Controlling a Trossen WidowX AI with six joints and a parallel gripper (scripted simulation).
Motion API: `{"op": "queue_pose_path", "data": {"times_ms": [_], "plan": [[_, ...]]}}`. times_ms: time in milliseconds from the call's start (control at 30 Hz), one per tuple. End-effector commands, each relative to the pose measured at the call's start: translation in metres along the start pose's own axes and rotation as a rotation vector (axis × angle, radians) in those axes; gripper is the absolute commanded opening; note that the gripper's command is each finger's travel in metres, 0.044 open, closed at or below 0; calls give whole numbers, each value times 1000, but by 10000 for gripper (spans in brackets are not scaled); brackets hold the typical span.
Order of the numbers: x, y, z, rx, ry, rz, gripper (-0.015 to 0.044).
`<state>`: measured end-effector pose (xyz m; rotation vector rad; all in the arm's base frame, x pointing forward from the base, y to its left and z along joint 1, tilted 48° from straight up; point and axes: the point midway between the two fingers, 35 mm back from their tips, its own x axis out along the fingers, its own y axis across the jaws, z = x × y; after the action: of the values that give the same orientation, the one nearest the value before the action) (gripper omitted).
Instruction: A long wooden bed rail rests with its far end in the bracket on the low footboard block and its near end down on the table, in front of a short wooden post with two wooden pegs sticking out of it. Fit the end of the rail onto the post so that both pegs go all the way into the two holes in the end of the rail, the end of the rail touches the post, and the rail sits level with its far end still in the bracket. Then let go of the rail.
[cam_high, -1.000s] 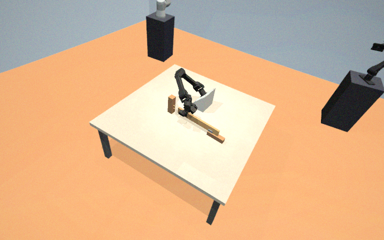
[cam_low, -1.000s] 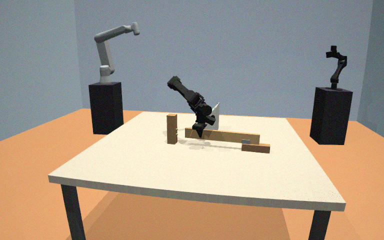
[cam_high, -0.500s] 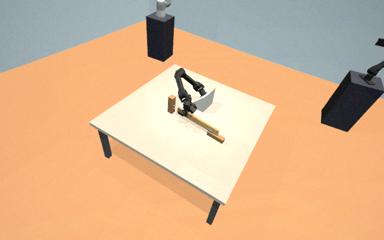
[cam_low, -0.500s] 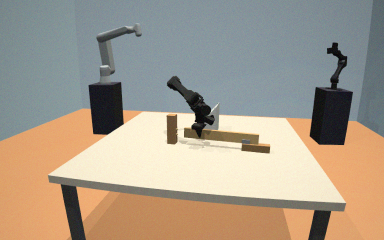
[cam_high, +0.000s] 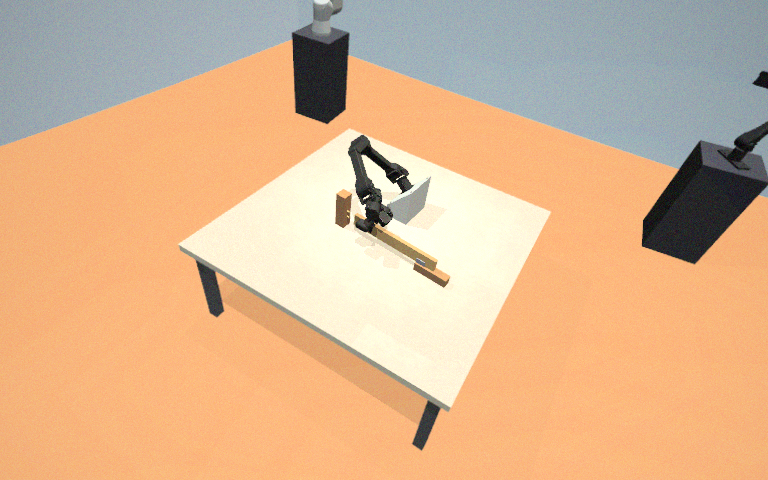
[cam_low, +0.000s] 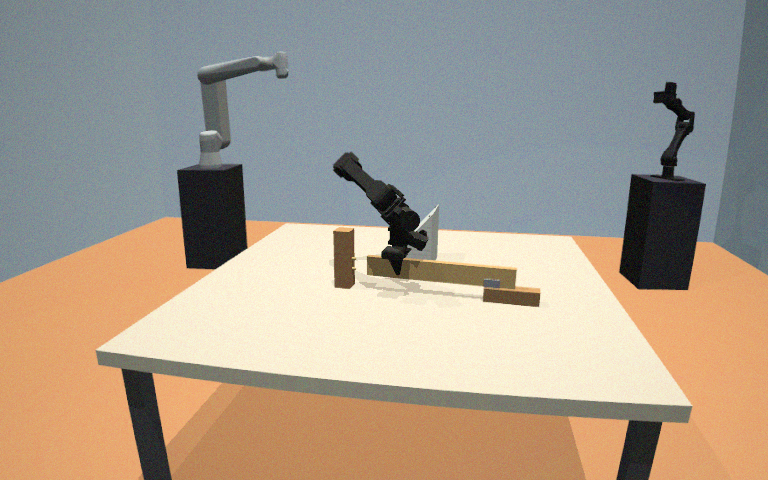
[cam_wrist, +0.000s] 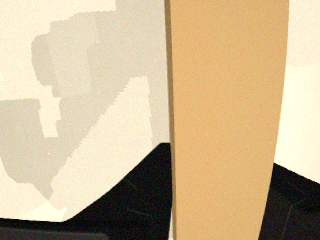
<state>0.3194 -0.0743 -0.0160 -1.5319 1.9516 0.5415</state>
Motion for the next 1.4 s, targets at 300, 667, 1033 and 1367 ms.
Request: {"op": "queue_pose_path", "data": {"times_ms": [300,667,1033,1367], "plan": [[-1,0,-5,-2,-1,-4,0],[-2,0,-8,-2,-1,-4,0],[-2,0,-11,-2,0,-3,0],[-1,0,-14,-2,0,-3,0]]}}
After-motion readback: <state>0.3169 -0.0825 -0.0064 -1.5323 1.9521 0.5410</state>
